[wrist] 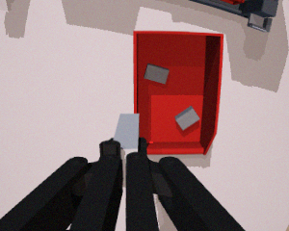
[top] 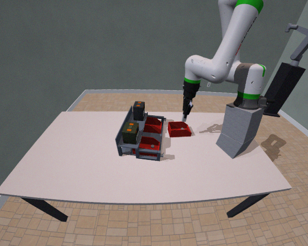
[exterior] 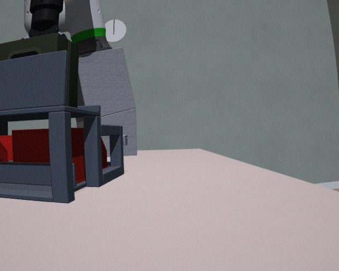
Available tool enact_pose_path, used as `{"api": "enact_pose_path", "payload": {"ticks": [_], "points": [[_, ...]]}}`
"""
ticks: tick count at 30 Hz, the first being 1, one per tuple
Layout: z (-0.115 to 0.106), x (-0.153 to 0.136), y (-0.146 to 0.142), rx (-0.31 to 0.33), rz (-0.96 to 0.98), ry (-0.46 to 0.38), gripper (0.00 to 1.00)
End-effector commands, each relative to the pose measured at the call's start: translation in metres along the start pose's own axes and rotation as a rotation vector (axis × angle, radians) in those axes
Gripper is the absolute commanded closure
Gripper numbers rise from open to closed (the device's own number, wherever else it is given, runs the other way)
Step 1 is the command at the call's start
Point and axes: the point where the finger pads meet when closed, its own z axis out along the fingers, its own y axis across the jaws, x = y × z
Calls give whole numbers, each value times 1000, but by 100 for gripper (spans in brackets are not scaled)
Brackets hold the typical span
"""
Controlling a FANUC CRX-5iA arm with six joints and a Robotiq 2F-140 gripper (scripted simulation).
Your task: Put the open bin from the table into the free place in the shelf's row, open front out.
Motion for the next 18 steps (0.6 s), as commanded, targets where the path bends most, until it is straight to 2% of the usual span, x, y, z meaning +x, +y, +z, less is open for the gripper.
{"api": "enact_pose_path", "payload": {"ticks": [1, 10, 11, 18], "points": [[0, 0, 0, 0, 0, 0, 100], [0, 0, 0, 0, 0, 0, 100], [0, 0, 0, 0, 0, 0, 85], [0, 0, 0, 0, 0, 0, 85]]}}
